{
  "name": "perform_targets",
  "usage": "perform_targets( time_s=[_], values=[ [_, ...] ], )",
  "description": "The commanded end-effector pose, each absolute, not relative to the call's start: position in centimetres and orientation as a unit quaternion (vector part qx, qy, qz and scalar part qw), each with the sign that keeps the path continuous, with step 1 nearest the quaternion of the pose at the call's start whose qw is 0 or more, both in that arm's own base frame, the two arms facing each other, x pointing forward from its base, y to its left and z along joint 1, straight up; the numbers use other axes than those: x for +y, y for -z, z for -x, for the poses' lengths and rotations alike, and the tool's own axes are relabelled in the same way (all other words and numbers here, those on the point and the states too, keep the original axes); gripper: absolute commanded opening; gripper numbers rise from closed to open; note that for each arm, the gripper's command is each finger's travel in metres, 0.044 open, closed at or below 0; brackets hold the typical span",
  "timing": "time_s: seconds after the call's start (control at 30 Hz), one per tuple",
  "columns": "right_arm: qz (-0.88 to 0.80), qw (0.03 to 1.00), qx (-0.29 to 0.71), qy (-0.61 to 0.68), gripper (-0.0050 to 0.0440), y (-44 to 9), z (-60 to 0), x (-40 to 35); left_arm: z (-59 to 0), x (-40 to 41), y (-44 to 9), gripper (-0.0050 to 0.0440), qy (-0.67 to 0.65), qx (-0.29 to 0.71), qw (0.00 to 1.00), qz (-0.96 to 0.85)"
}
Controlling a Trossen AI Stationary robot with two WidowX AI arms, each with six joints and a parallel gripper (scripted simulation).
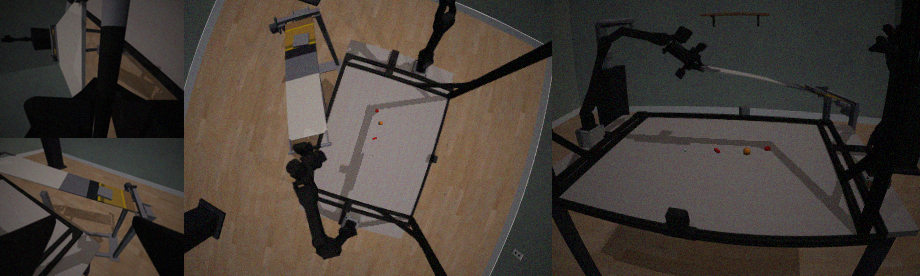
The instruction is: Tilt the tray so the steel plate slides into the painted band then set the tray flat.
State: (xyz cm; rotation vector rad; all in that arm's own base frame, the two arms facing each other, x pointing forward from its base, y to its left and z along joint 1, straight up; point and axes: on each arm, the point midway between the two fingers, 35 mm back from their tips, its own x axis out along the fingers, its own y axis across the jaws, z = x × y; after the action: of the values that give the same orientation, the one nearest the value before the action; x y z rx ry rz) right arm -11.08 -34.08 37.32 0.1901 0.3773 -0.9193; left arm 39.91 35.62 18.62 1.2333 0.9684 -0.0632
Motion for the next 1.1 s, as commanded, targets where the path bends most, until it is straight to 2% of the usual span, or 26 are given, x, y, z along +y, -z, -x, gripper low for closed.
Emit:
perform_targets(
  time_s=[0.0, 1.07],
  values=[
    [-0.091, 0.875, 0.18, 0.44, 0.044, -37.3, 11.1, -34.1, -40.3, 36.0, -21.3, 0.0, 0.006, 0.42, 0.707, -0.568],
    [-0.091, 0.875, 0.18, 0.44, 0.044, -37.3, 11.1, -34.1, -40.6, 36.2, -22.5, 0.0, -0.003, 0.413, 0.707, -0.574]
  ],
)
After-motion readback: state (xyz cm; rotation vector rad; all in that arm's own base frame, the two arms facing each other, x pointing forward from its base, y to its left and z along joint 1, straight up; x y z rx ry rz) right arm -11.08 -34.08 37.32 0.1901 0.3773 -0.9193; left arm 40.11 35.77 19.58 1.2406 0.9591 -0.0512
